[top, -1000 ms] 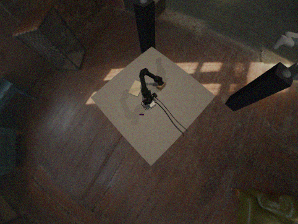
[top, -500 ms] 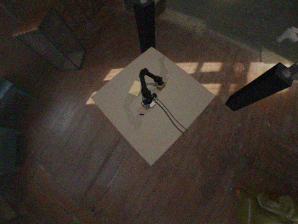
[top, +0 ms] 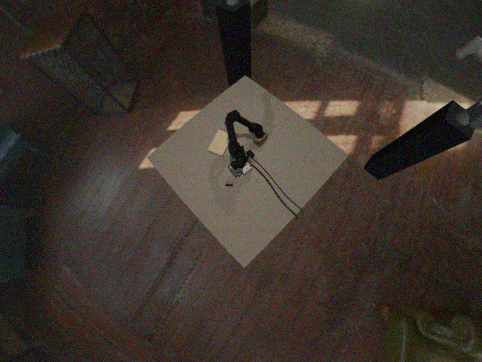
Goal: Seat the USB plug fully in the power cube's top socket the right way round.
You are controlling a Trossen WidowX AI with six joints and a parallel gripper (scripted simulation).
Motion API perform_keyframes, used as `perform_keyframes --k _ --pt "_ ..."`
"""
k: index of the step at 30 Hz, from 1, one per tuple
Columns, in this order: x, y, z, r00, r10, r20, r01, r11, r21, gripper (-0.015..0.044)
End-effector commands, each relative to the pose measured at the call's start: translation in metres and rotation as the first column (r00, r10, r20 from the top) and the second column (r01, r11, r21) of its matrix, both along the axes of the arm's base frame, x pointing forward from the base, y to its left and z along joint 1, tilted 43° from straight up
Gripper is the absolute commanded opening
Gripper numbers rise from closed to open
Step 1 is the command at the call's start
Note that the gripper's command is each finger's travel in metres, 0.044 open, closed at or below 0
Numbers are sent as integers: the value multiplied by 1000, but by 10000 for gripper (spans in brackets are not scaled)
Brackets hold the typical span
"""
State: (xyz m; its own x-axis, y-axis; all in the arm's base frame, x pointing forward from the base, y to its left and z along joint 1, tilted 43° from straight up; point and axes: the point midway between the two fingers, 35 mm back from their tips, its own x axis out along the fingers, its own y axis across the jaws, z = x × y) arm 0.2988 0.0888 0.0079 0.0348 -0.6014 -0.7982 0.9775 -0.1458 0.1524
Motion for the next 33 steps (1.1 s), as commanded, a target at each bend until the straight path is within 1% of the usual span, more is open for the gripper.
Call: perform_keyframes --k 1,33 --pt "-1 -2 -1 1000 3 -3 -3 1000 -5 0" --pt "-1 -4 -4 1000 3 -3 -3 1000 -5 0"
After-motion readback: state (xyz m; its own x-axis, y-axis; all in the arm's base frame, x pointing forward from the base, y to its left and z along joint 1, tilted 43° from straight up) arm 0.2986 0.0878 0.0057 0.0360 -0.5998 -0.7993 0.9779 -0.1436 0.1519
